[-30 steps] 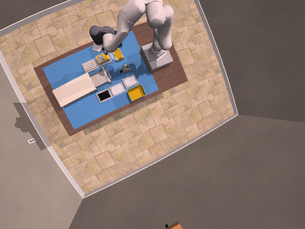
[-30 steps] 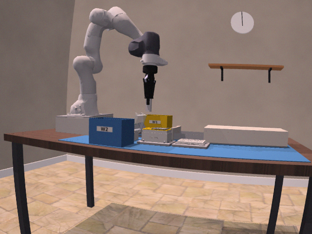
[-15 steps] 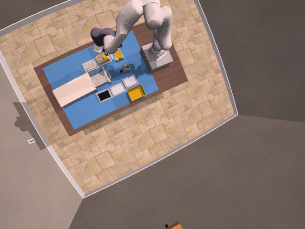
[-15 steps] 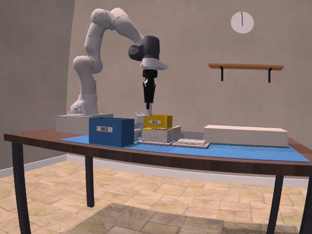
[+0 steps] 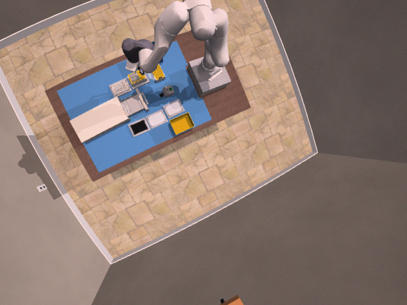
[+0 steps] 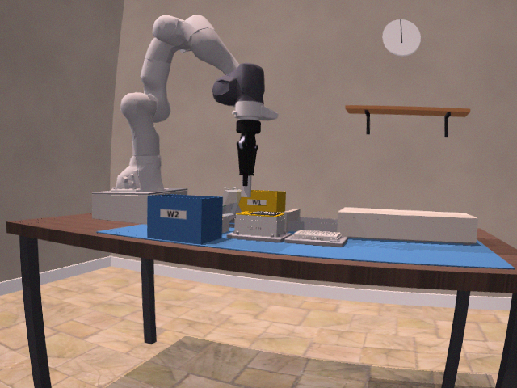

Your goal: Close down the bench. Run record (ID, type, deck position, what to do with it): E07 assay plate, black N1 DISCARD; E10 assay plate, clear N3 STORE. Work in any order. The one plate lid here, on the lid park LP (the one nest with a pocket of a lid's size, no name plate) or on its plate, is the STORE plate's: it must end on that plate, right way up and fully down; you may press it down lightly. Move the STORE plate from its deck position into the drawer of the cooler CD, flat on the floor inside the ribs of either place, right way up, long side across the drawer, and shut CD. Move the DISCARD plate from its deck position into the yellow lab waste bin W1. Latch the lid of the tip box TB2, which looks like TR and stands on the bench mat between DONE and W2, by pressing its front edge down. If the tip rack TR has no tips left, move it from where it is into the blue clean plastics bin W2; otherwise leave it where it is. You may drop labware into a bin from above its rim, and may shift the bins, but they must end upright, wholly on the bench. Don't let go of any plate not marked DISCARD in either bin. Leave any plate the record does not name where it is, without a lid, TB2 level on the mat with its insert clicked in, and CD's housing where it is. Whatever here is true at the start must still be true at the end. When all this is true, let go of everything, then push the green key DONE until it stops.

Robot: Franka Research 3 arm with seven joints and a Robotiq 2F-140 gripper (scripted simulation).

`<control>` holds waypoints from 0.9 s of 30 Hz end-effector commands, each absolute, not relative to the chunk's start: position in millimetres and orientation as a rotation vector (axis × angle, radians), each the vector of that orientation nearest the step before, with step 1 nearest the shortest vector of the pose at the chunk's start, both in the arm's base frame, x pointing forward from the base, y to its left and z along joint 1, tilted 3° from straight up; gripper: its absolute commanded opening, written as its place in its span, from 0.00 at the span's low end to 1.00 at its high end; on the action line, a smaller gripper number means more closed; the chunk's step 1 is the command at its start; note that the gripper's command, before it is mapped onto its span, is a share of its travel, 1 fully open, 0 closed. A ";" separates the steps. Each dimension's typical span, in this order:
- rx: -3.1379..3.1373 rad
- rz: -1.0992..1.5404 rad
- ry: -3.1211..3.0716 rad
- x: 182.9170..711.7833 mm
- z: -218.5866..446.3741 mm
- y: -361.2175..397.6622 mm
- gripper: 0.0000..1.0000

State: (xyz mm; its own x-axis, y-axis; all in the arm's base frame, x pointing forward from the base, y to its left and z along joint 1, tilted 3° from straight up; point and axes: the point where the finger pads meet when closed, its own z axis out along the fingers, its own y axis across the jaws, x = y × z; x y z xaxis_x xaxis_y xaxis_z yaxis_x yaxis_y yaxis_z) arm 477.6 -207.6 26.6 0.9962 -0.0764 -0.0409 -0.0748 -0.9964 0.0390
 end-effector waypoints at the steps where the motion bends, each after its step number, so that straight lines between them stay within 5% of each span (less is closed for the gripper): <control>1: 3.102 -0.058 -0.110 478.6 26.2 -208.2 0.00; 27: 3.102 -0.058 -0.110 456.3 30.1 -206.5 0.00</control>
